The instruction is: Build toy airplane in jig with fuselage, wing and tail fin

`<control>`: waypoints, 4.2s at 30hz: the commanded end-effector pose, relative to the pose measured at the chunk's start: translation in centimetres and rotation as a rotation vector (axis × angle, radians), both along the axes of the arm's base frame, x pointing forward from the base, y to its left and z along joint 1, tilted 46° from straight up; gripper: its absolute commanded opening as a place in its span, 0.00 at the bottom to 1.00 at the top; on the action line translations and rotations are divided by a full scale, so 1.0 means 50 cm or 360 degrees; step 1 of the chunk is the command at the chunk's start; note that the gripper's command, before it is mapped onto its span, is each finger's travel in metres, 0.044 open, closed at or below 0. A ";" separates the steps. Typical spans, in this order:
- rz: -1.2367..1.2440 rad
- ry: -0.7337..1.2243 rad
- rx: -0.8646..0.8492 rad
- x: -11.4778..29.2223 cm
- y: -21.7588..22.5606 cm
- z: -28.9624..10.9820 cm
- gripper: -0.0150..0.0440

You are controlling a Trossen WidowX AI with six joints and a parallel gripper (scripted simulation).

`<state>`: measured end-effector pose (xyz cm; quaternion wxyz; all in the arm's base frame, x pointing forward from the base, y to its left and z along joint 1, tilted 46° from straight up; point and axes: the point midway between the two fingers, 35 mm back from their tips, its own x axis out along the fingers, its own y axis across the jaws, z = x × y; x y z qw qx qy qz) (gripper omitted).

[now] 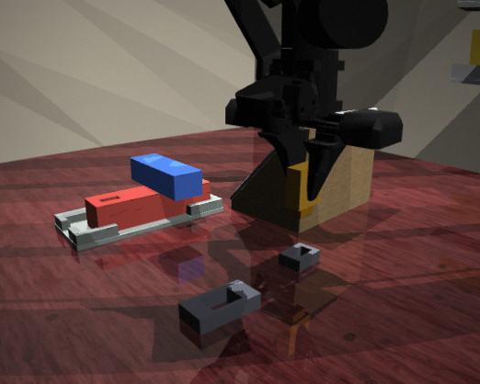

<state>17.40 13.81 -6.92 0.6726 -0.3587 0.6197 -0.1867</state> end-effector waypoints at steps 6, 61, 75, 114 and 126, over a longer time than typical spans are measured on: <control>-0.0001 -0.0020 0.0025 -0.008 0.048 0.043 0.25; -0.0038 -0.0015 0.0131 0.112 0.016 0.184 0.25; -0.0070 -0.0040 0.0149 0.158 -0.031 0.221 0.25; -0.0100 -0.0138 0.0068 0.262 -0.202 0.341 0.25; -0.0117 -0.0156 0.0027 0.275 -0.250 0.373 0.30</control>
